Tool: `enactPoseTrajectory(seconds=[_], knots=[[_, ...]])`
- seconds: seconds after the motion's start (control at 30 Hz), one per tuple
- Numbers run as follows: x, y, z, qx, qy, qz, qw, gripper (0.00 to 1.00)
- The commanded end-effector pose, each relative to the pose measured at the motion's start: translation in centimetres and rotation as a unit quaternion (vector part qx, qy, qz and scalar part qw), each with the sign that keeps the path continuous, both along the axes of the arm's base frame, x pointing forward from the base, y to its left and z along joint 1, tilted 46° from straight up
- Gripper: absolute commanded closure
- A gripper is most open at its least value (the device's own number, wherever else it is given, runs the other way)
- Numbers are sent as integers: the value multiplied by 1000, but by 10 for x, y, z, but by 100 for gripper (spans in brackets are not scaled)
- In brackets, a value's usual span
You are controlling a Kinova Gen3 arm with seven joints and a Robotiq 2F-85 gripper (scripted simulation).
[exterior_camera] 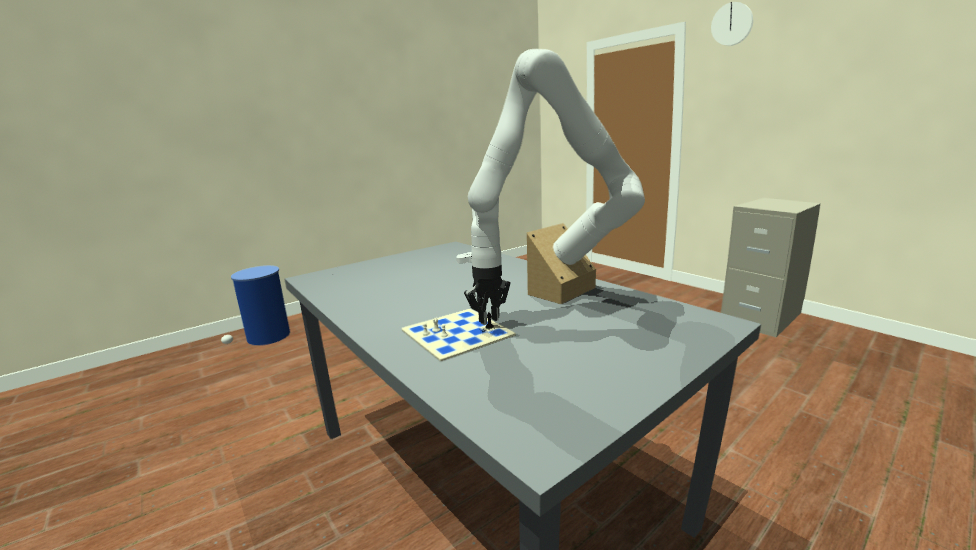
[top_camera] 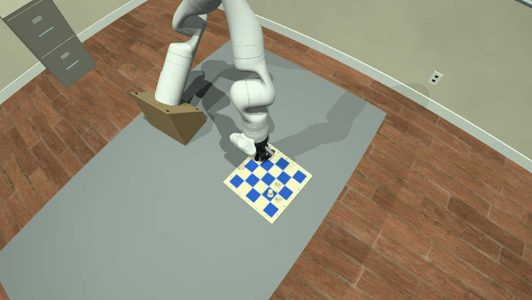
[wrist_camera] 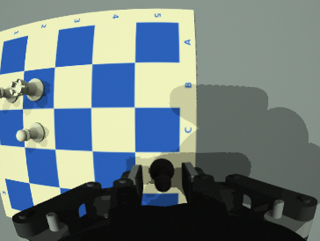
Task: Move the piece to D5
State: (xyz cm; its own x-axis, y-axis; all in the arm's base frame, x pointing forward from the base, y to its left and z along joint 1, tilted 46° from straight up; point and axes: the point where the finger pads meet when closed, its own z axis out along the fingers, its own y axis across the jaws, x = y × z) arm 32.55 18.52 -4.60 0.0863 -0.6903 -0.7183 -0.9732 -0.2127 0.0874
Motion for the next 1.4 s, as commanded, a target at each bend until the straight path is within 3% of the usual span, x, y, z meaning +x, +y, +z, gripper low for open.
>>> enactPoseTrajectory(seconds=[0.0, 1.13, 1.37], knots=[[1, -1, 0, 0, -1, -1, 1000, 100], [1, -1, 0, 0, -1, -1, 1000, 100], [5, -14, 13, 0, -1, -1, 1000, 100]])
